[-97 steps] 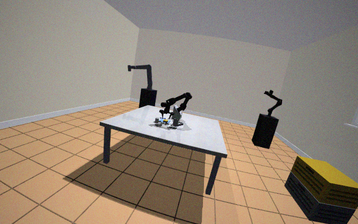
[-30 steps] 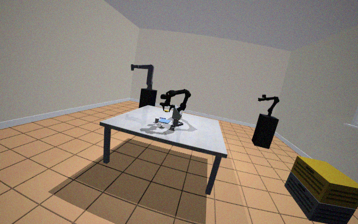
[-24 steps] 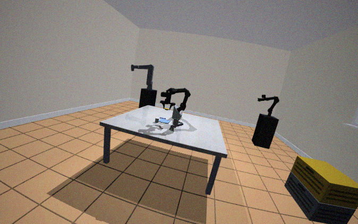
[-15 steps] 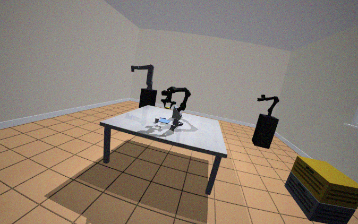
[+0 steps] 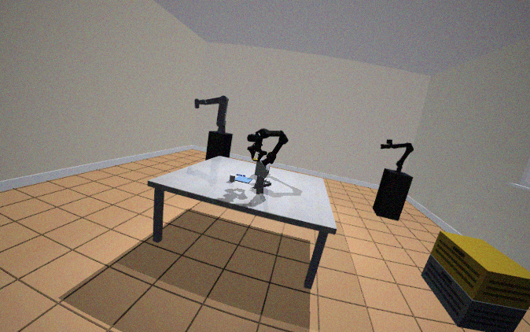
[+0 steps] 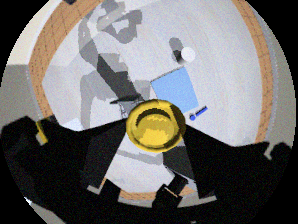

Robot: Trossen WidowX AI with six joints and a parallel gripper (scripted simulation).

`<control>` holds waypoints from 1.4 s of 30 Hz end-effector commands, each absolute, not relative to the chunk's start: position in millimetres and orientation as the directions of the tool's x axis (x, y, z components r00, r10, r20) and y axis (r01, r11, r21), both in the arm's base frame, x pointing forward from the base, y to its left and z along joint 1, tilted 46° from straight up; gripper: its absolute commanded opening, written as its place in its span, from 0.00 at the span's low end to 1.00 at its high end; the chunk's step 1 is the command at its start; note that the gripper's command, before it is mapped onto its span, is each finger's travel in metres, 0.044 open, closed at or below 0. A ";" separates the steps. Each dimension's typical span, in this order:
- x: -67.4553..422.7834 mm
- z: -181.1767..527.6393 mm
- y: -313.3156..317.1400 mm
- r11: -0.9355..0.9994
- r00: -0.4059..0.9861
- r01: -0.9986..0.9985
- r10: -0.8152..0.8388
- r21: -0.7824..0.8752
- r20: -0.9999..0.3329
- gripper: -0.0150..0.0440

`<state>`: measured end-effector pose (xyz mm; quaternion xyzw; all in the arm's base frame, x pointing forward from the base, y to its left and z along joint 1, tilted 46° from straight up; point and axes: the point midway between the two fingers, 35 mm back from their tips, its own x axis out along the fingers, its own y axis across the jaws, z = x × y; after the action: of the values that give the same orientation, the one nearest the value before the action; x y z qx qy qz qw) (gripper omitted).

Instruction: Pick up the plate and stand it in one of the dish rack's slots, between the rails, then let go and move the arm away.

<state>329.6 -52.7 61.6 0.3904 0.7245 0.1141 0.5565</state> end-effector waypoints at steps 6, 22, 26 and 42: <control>313.0 85.4 -28.8 0.555 -0.084 0.690 0.698 0.464 -0.711 0.25; 277.9 123.0 8.4 0.234 -0.086 0.965 0.701 0.115 -0.708 0.25; 267.7 130.7 17.2 0.139 -0.086 0.990 0.702 0.017 -0.707 0.25; 230.5 151.3 44.5 -0.188 -0.090 0.933 0.706 -0.308 -0.702 0.25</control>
<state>235.2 41.0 151.5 0.6579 0.6273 -0.3843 0.1610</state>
